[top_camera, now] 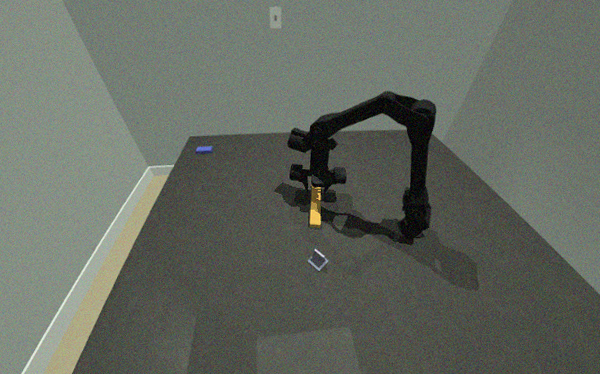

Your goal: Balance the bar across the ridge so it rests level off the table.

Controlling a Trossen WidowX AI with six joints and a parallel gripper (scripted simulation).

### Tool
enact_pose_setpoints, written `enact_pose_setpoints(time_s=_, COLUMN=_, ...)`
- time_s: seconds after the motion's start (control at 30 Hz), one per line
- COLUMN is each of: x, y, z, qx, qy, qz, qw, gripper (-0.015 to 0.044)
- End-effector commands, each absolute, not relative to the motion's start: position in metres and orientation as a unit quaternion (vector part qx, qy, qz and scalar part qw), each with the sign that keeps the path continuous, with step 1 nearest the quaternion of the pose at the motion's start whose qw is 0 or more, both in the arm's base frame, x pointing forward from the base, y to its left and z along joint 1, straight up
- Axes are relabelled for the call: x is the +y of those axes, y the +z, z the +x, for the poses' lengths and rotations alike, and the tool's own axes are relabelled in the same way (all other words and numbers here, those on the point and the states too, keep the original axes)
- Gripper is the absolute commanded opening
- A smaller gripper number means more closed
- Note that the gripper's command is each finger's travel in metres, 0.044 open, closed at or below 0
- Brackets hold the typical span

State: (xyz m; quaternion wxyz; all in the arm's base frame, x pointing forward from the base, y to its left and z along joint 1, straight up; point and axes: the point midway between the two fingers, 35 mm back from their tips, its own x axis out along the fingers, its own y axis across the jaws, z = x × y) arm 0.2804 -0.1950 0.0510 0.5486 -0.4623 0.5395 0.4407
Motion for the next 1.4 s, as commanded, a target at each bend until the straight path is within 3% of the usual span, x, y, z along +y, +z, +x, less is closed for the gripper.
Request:
enact_pose_setpoints(time_s=0.0, x=-0.195, y=0.051, z=0.280, qx=0.540, qy=0.441, qz=-0.462, qw=0.549, gripper=0.0236)
enact_pose_setpoints(time_s=0.1, x=-0.195, y=0.051, z=0.280, qx=0.540, qy=0.441, qz=-0.462, qw=0.549, gripper=0.0158)
enact_pose_setpoints(time_s=0.37, x=-0.195, y=0.051, z=0.280, qx=0.540, qy=0.441, qz=-0.462, qw=0.549, gripper=0.0104)
enact_pose_setpoints(time_s=0.5, x=-0.195, y=0.057, z=0.281, qx=0.540, qy=0.441, qz=-0.462, qw=0.548, gripper=0.0000)
enact_pose_setpoints(time_s=1.37, x=-0.196, y=0.125, z=0.281, qx=0.540, qy=0.441, qz=-0.464, qw=0.547, gripper=0.0000)
